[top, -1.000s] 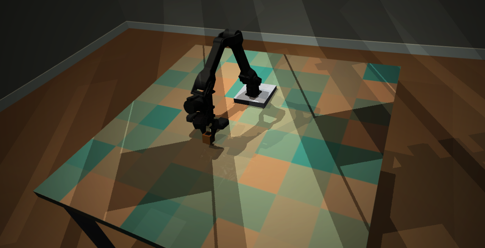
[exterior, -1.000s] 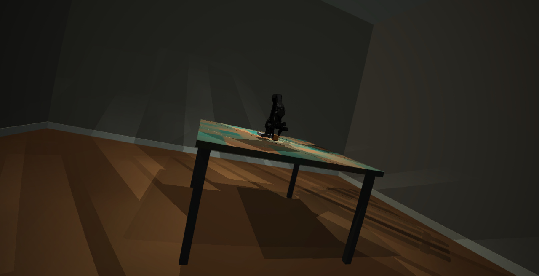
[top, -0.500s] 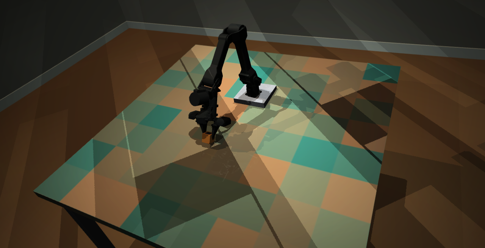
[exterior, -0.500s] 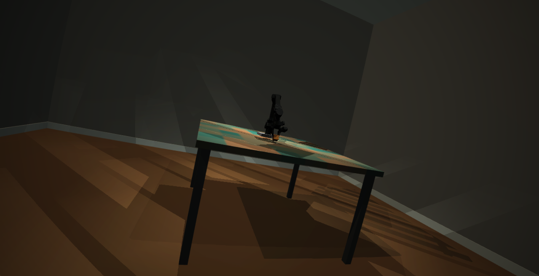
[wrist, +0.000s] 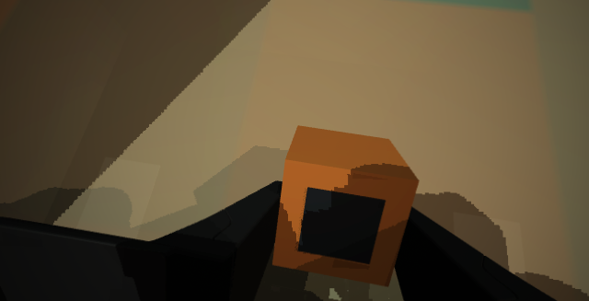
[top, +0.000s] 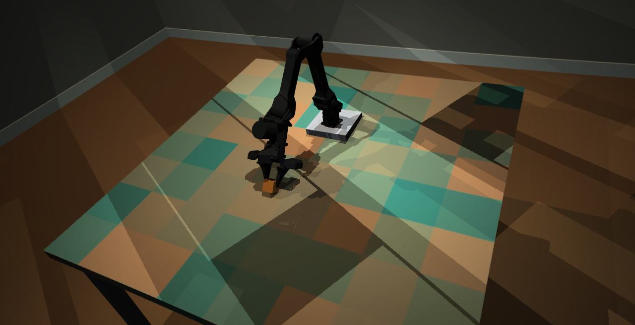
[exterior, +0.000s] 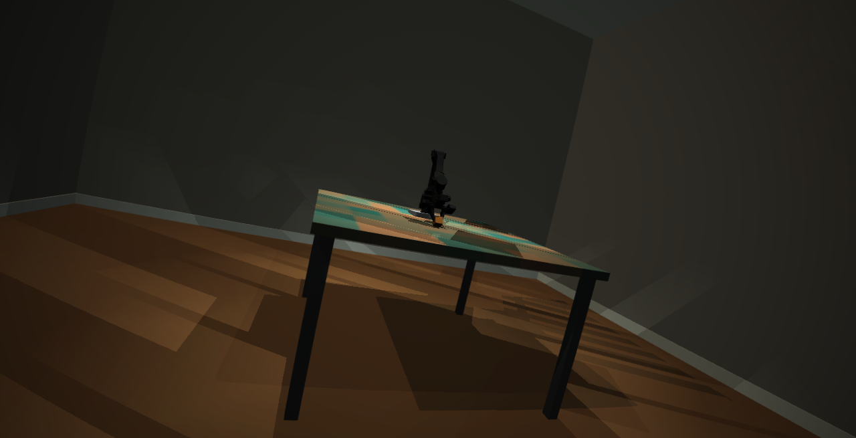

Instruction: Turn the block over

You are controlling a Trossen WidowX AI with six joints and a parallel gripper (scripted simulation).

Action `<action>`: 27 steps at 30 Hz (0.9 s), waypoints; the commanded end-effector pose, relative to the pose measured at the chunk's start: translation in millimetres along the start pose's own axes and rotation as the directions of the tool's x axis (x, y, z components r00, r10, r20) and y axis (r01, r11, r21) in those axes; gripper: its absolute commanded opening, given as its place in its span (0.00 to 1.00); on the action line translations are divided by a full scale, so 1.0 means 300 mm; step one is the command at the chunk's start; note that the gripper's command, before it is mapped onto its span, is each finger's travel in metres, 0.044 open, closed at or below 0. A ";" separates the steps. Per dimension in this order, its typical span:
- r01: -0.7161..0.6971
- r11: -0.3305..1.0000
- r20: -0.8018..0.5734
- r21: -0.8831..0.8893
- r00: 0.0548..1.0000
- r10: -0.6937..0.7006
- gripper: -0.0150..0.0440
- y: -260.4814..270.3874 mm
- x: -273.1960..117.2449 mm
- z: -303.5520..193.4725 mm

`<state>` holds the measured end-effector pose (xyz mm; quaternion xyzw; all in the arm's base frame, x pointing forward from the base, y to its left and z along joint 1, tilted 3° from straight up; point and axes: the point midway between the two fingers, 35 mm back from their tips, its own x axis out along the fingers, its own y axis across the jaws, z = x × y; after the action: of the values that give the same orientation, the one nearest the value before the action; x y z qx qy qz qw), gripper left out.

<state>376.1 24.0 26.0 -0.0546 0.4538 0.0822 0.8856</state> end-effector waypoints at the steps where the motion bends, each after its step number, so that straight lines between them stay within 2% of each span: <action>1: -0.003 1.000 0.059 0.001 0.998 0.003 0.25 -0.001 0.017 -0.001; 21: -0.003 1.000 0.363 -0.005 0.932 0.004 0.25 0.004 0.020 -0.052; 27: -0.002 1.000 0.396 -0.007 0.918 0.005 0.25 0.005 0.008 -0.054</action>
<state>364.3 22.4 11.3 -0.0425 0.2767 0.0929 0.9555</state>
